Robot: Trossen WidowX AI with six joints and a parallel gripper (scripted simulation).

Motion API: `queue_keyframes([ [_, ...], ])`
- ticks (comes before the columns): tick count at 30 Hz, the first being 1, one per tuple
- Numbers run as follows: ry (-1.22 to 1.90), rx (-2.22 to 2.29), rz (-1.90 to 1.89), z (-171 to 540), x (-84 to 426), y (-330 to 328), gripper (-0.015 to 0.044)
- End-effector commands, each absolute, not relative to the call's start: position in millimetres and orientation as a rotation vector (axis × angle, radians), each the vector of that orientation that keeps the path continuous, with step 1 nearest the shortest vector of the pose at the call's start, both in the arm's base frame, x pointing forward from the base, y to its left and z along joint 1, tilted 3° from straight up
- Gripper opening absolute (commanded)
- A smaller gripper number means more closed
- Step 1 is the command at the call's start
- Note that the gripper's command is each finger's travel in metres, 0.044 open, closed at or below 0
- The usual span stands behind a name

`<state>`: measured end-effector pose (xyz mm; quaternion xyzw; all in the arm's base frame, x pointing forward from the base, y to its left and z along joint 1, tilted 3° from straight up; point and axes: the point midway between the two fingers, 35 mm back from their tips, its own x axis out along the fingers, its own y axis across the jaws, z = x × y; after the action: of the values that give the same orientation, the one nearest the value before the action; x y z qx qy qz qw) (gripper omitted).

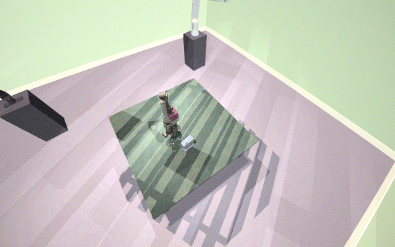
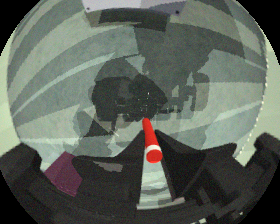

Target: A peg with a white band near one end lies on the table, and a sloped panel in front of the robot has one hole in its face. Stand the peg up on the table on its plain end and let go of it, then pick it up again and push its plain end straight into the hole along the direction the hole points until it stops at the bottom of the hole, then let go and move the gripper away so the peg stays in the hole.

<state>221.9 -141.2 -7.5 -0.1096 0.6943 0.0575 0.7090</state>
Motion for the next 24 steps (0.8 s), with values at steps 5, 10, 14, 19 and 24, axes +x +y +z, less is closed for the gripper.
queue_keyframes([
  [5,1.541,-0.246,0.127,20,224,-141,0.0000],
  [10,1.543,-0.247,0.128,46,224,-139,0.0000],
  [14,1.544,-0.247,0.129,64,223,-137,0.0000],
  [19,1.544,-0.247,0.130,72,224,-137,0.0000],
  [24,1.526,-0.239,0.126,70,225,-136,0.0000],
])
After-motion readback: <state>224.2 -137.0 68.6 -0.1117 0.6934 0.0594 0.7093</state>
